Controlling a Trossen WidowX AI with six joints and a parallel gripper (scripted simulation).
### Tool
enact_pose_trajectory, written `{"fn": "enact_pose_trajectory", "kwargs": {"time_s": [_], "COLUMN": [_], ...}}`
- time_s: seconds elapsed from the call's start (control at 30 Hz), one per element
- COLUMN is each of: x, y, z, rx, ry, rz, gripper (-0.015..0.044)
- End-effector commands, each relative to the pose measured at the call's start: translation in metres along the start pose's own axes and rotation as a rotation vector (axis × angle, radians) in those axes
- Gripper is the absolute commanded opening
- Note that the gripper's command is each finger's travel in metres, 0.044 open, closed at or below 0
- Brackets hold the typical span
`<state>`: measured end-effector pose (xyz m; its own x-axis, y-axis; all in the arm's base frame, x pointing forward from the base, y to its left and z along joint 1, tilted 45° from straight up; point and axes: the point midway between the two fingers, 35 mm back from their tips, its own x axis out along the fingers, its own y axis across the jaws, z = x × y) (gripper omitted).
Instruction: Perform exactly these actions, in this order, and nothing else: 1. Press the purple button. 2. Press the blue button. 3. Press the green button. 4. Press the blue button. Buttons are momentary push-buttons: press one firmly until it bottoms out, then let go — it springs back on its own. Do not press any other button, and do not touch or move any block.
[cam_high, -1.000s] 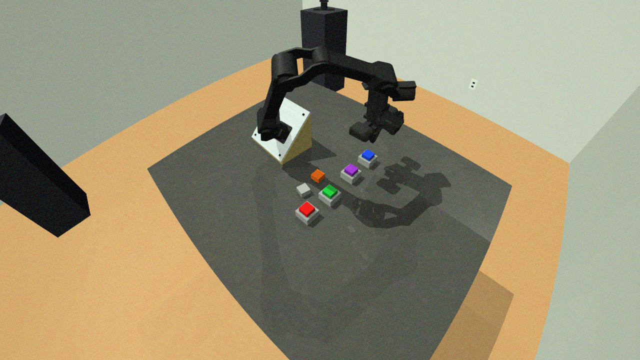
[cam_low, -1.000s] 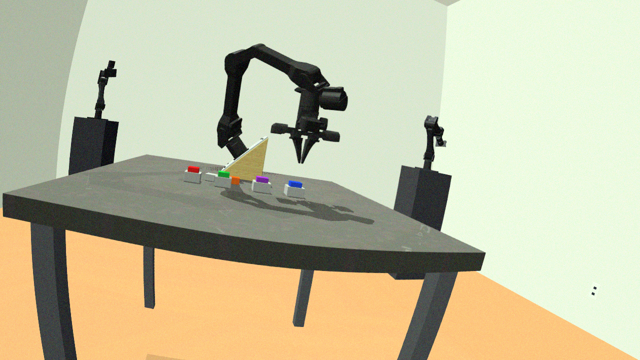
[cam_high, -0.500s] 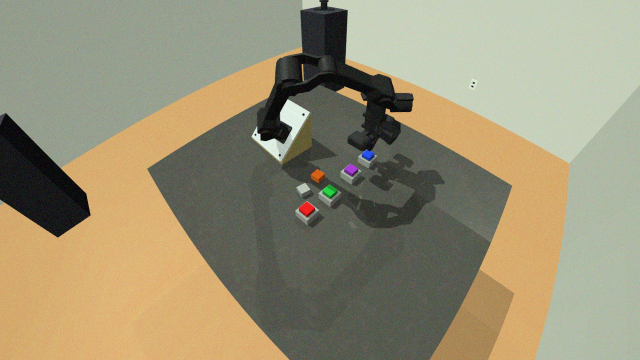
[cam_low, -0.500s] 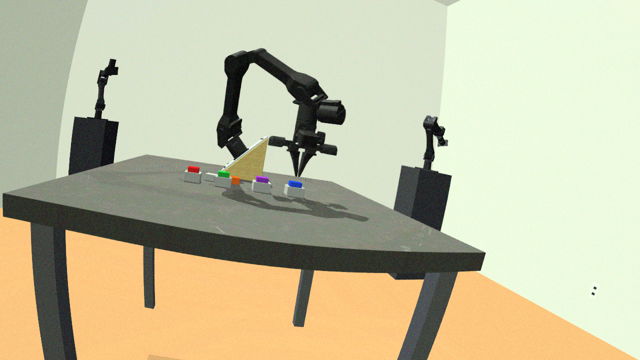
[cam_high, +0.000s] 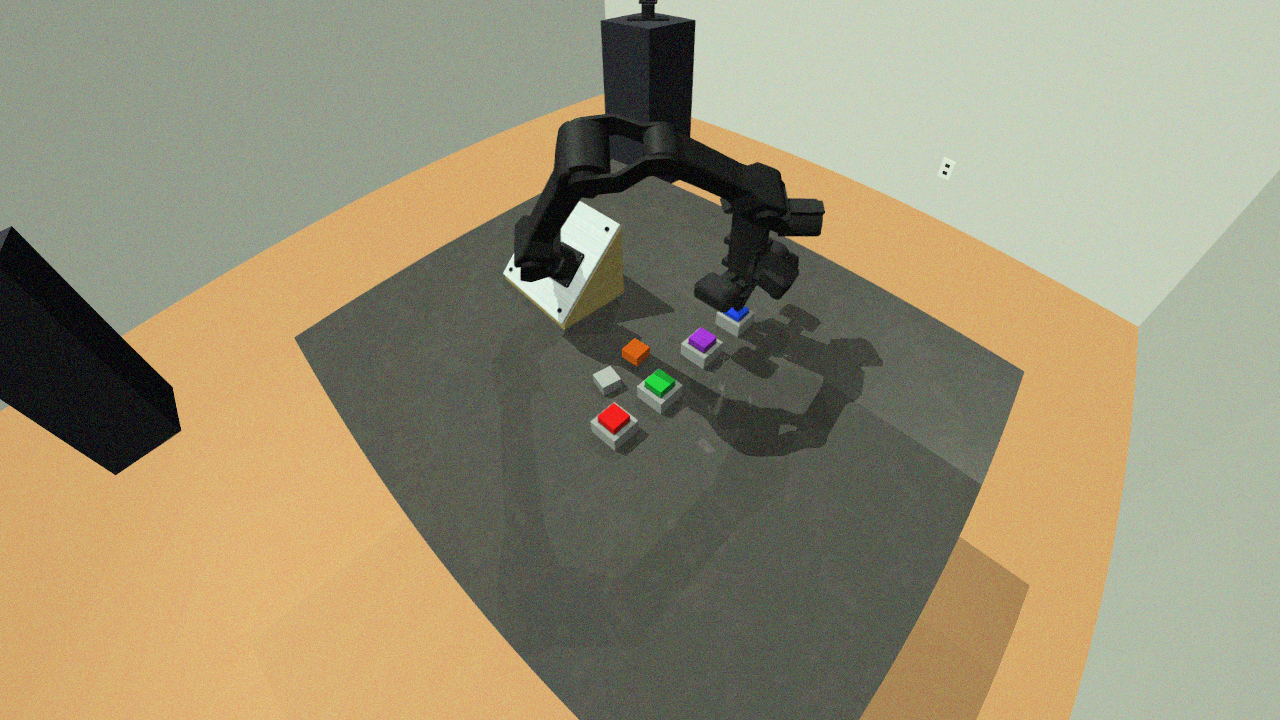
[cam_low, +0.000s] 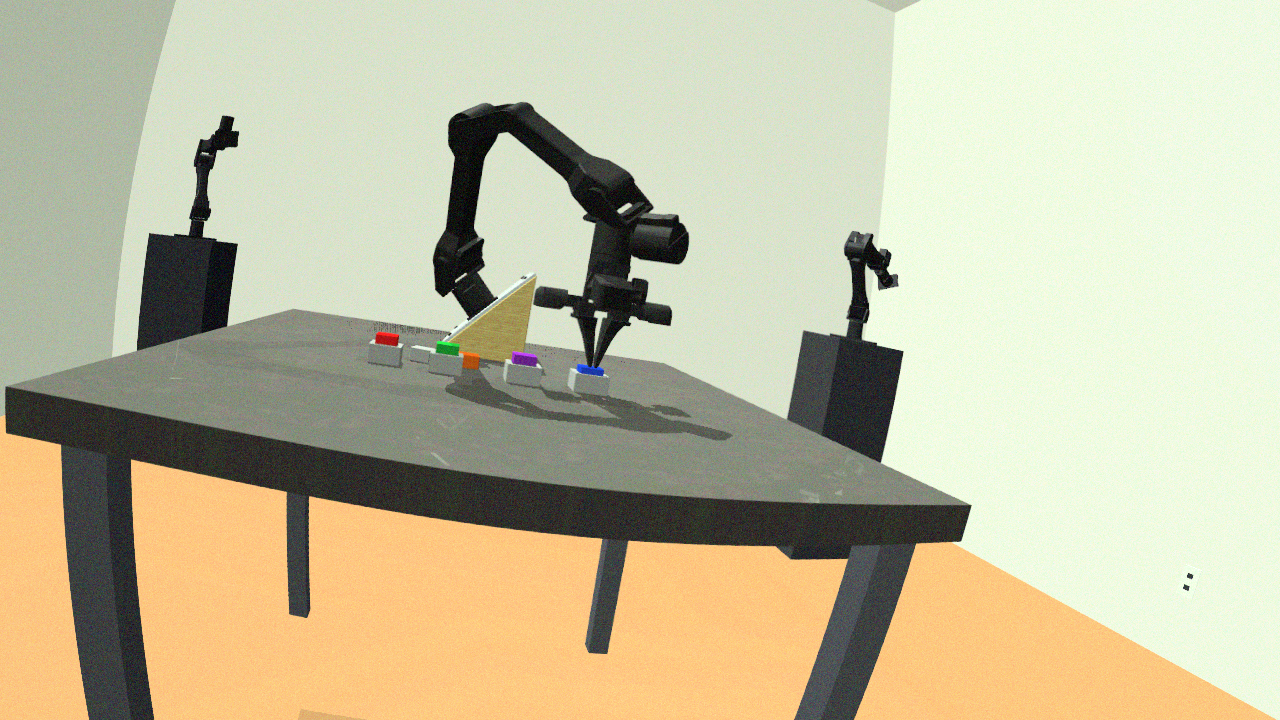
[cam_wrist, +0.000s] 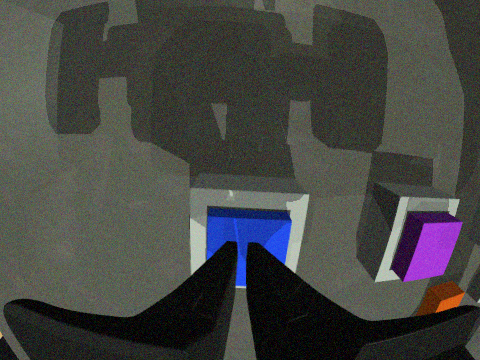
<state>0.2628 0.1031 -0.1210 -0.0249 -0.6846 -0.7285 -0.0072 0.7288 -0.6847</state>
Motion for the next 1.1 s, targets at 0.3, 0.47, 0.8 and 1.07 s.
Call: {"fn": "enact_pose_trajectory", "kwargs": {"time_s": [0.3,0.47,0.8,1.07], "x": [0.003,0.003,-0.033,-0.092], "y": [-0.002,-0.002,-0.001,-0.001], "z": [-0.001,-0.001,-0.001,-0.001], "rx": [-0.005,-0.005,-0.005,-0.006], "ry": [0.004,0.004,0.004,0.005], "rz": [-0.008,-0.008,-0.006,-0.005], "gripper": [0.0020,0.0020,0.0020,0.0020]}}
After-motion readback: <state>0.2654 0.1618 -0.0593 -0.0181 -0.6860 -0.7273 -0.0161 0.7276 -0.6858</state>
